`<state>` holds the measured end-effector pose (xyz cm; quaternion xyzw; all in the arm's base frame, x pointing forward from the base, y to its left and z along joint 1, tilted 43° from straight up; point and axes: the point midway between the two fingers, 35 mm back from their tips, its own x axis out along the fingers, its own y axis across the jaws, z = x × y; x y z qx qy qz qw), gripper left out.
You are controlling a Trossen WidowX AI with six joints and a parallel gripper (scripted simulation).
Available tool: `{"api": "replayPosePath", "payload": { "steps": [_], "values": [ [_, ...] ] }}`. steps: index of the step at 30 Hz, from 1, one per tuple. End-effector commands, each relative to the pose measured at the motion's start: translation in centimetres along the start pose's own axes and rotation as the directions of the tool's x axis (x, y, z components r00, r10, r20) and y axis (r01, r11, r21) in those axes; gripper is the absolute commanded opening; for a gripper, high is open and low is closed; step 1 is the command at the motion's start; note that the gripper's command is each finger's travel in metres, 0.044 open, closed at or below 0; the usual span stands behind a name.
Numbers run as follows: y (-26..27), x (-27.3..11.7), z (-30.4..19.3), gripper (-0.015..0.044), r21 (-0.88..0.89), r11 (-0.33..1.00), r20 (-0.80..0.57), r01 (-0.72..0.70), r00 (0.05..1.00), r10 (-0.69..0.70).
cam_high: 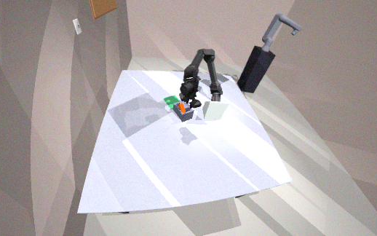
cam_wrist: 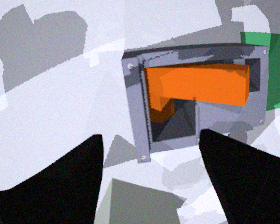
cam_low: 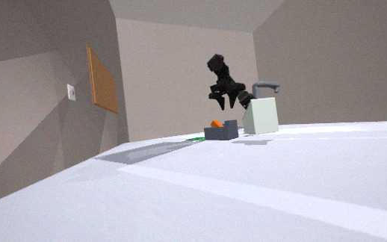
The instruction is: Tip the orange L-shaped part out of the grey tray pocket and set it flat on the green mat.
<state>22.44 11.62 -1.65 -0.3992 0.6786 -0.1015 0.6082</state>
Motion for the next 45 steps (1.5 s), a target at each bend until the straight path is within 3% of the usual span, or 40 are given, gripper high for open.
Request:
{"api": "replayPosePath", "payload": {
  "steps": [1,4,8,13,22,29,45],
  "values": [
    [-1.3,-0.1,0.5,0.0280,0.237,0.972,-0.001,0.003,1.000,-0.002],
    [-2.8,-0.1,0.9,0.0280,0.525,0.851,-0.005,0.005,1.000,-0.002],
    [-4.9,-0.2,1.3,0.0280,0.831,0.557,-0.011,0.011,1.000,-0.004],
    [-7.2,-0.1,1.6,0.0280,0.991,0.132,-0.019,0.019,1.000,-0.007],
    [-7.3,0.0,1.6,0.0280,0.993,0.115,-0.019,0.020,1.000,-0.007],
    [-7.3,2.9,1.5,0.0280,0.993,0.115,-0.019,0.020,1.000,-0.008],
    [-7.3,5.0,1.6,0.0280,0.993,0.115,-0.018,0.019,1.000,-0.008]
  ]
}}
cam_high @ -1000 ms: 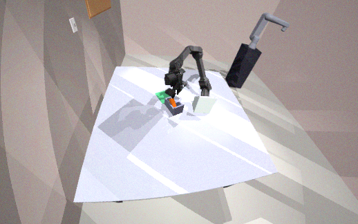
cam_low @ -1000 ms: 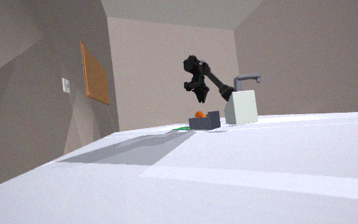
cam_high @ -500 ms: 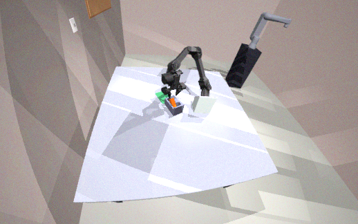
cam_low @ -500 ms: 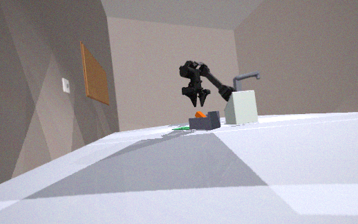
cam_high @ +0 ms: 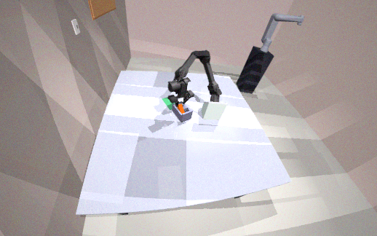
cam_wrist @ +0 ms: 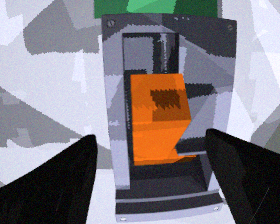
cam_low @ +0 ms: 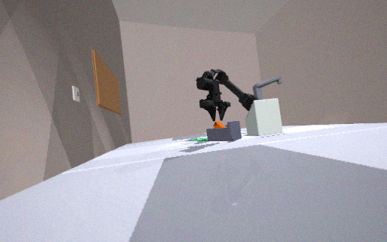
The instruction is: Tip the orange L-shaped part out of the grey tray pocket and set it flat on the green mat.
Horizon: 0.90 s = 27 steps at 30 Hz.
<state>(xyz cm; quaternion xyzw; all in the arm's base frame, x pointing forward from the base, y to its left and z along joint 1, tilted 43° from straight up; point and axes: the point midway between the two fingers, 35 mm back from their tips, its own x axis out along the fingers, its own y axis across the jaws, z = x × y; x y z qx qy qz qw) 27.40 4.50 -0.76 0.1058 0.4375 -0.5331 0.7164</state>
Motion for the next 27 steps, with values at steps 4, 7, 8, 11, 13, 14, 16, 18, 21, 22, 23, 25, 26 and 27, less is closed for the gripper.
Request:
{"api": "replayPosePath", "payload": {
  "steps": [4,7,8,11,13,14,16,18,21,22,23,25,26,27],
  "values": [
    [-0.2,1.3,0.0,0.0280,-0.006,1.000,0.005,0.007,1.000,-0.007],
    [-0.2,1.8,0.0,0.0280,-0.006,1.000,0.005,0.007,1.000,-0.007],
    [-0.2,1.9,0.0,0.0280,-0.006,1.000,0.005,0.007,1.000,-0.007],
    [-0.3,2.4,0.0,0.0280,-0.006,1.000,0.005,0.007,1.000,-0.007],
    [-0.3,2.7,0.0,0.0280,-0.006,1.000,0.006,0.008,1.000,-0.007],
    [-0.3,2.9,0.0,0.0280,-0.006,1.000,0.006,0.008,1.000,-0.008],
    [-0.3,3.2,0.0,0.0280,-0.006,1.000,0.006,0.008,1.000,-0.008],
    [-0.4,3.4,0.0,0.0280,-0.006,1.000,0.006,0.008,1.000,-0.008],
    [-0.2,3.1,0.1,0.0254,0.000,1.000,0.002,0.003,1.000,-0.003],
    [-0.2,3.1,0.1,0.0228,0.000,1.000,0.002,0.003,1.000,-0.003],
    [-0.2,3.1,0.1,0.0201,0.000,1.000,0.002,0.003,1.000,-0.003],
    [-0.2,3.1,0.1,0.0168,0.000,1.000,0.002,0.003,1.000,-0.003],
    [-0.2,3.1,0.1,0.0162,0.000,1.000,0.002,0.003,1.000,-0.003],
    [-0.2,3.1,0.1,0.0155,0.000,1.000,0.002,0.003,1.000,-0.003]
  ]
}}
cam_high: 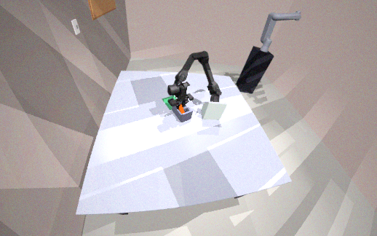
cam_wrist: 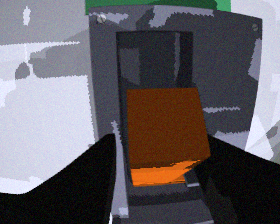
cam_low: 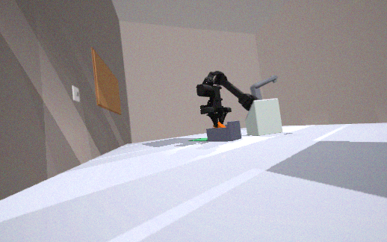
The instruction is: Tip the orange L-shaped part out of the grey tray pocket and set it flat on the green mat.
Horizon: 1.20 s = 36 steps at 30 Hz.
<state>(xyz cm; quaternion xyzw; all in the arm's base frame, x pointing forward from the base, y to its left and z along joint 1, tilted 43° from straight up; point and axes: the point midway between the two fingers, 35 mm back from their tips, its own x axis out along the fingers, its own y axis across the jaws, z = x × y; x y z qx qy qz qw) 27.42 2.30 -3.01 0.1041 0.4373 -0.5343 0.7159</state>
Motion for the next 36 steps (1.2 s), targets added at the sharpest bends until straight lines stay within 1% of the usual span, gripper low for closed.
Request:
{"api": "replayPosePath", "payload": {
  "steps": [1,8,12,19,36],
  "values": [
    [0.0,0.0,0.0,0.0148,0.001,1.000,0.000,-0.001,1.000,0.001],
    [0.0,0.0,0.0,0.0102,0.001,1.000,0.000,-0.001,1.000,0.001],
    [0.0,0.0,0.0,0.0000,0.001,1.000,0.000,-0.001,1.000,0.001],
    [0.0,-0.3,0.0,0.0000,0.001,1.000,0.000,0.000,1.000,0.000],
    [-0.1,-2.8,0.0,0.0000,-0.004,1.000,0.002,0.003,1.000,-0.003]
  ]
}}
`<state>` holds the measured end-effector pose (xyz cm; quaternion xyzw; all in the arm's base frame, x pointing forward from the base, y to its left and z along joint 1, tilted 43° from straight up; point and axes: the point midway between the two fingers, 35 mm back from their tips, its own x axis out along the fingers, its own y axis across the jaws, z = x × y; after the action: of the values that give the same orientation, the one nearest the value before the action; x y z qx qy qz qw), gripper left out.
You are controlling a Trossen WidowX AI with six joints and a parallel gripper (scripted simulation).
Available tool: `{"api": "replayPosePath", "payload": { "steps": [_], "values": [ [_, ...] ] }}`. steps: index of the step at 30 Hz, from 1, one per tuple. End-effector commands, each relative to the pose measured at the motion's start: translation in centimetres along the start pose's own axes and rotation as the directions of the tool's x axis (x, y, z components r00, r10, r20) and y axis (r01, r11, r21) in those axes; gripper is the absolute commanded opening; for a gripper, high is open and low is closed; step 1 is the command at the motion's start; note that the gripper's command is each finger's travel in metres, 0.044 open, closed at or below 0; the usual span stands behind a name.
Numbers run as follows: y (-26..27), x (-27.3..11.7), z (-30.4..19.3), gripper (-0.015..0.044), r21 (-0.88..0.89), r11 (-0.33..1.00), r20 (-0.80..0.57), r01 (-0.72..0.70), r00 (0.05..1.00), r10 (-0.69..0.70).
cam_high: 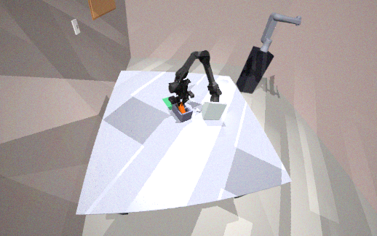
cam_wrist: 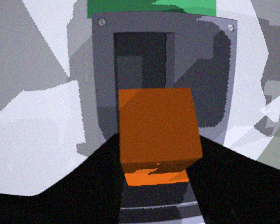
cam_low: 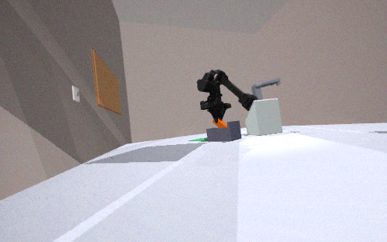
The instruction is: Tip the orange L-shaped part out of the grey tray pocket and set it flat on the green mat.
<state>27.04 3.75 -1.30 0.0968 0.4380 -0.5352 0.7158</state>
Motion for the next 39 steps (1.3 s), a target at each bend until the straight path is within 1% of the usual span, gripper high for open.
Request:
{"api": "replayPosePath", "payload": {
  "steps": [1,36,39],
  "values": [
    [0.2,-0.7,0.0,0.0000,0.006,1.000,-0.005,-0.005,1.000,0.005],
    [0.1,-6.4,0.0,0.0000,0.005,1.000,-0.006,-0.005,1.000,0.005],
    [0.1,-6.2,0.0,0.0000,0.005,1.000,-0.006,-0.004,1.000,0.005]
  ]
}}
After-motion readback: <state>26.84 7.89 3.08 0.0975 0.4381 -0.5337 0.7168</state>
